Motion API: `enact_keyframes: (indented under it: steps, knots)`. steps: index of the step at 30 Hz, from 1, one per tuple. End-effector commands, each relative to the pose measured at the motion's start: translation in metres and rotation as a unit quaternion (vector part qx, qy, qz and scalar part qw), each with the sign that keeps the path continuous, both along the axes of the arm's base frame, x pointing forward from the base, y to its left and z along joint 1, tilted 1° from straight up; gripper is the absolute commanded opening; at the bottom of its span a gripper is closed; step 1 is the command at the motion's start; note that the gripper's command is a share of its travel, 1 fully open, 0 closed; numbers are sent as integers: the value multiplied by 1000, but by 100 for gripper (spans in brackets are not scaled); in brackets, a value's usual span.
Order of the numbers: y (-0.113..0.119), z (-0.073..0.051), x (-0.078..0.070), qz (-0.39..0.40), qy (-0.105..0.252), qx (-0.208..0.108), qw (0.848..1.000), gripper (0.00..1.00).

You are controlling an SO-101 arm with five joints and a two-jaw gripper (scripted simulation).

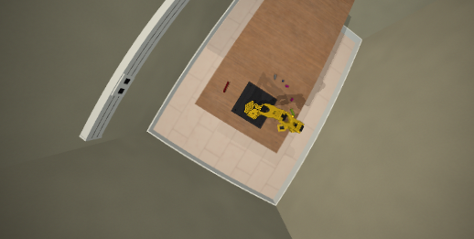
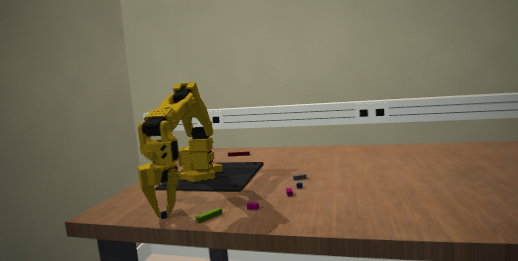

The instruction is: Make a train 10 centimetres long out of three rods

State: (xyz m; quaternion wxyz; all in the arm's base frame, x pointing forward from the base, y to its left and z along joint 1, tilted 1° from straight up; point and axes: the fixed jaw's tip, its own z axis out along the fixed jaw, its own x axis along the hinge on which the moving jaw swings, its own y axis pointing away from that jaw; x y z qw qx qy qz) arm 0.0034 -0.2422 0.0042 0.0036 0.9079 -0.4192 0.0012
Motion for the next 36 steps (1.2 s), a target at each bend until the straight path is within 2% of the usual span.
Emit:
enact_keyframes:
  steps: [1, 11, 13, 23, 36]
  knots:
    - [4, -5, -2, 2, 0, 13, 1000, 0]
    - [4, 10, 0, 2, 0, 13, 1000, 0]
    - [4, 10, 0, 2, 0, 13, 1000, 0]
    - [6, 29, 1, 2, 0, 13, 1000, 0]
    - [6, 31, 2, 1, 0, 13, 1000, 0]
